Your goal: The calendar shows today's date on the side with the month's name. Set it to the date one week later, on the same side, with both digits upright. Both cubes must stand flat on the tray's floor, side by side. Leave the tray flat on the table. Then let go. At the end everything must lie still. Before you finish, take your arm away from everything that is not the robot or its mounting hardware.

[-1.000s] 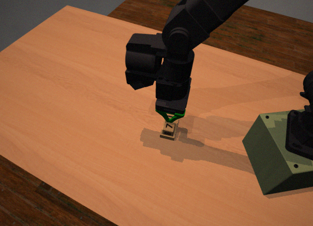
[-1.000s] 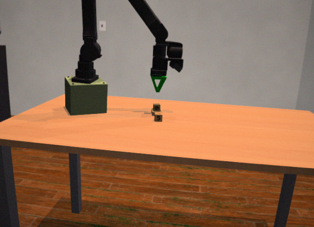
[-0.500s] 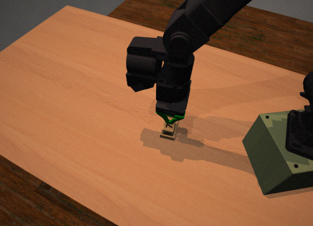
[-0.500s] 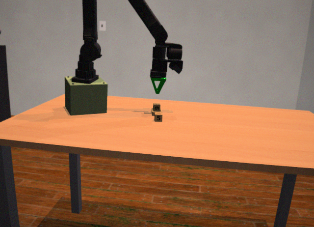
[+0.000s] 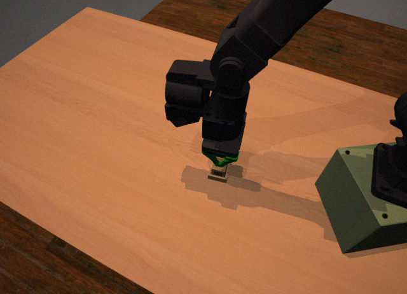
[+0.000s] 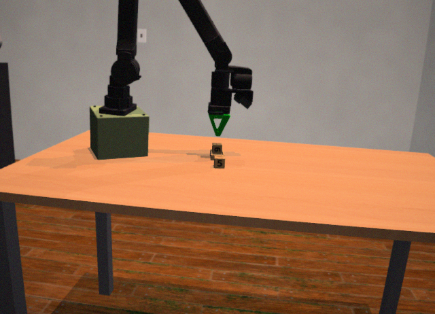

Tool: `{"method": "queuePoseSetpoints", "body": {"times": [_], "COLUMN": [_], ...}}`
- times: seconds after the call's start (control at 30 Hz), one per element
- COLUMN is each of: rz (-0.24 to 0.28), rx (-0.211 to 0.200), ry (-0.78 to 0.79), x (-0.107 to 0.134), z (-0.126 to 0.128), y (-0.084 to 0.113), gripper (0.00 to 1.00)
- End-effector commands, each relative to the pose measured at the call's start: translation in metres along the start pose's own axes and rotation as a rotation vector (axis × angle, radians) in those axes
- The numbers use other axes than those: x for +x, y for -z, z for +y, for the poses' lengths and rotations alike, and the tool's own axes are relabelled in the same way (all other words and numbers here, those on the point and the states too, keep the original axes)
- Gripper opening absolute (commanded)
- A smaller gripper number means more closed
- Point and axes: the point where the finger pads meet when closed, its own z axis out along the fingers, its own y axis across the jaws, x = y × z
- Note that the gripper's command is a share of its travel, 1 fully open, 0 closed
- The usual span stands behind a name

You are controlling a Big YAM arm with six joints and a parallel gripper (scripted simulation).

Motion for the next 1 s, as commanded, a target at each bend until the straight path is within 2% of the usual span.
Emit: {"method": "queuePoseSetpoints", "body": {"times": [0.0,0.3,0.97], "rz": [-0.021,-0.012,-0.017], "rx": [0.004,0.004,0.004], "ry": [-0.004,0.002,0.001], "x": [-0.010,-0.005,-0.007], "z": [-0.003,-0.003,-0.003], "y": [-0.003,-0.017,-0.023], "gripper": [0.46,0.46,0.46]}}
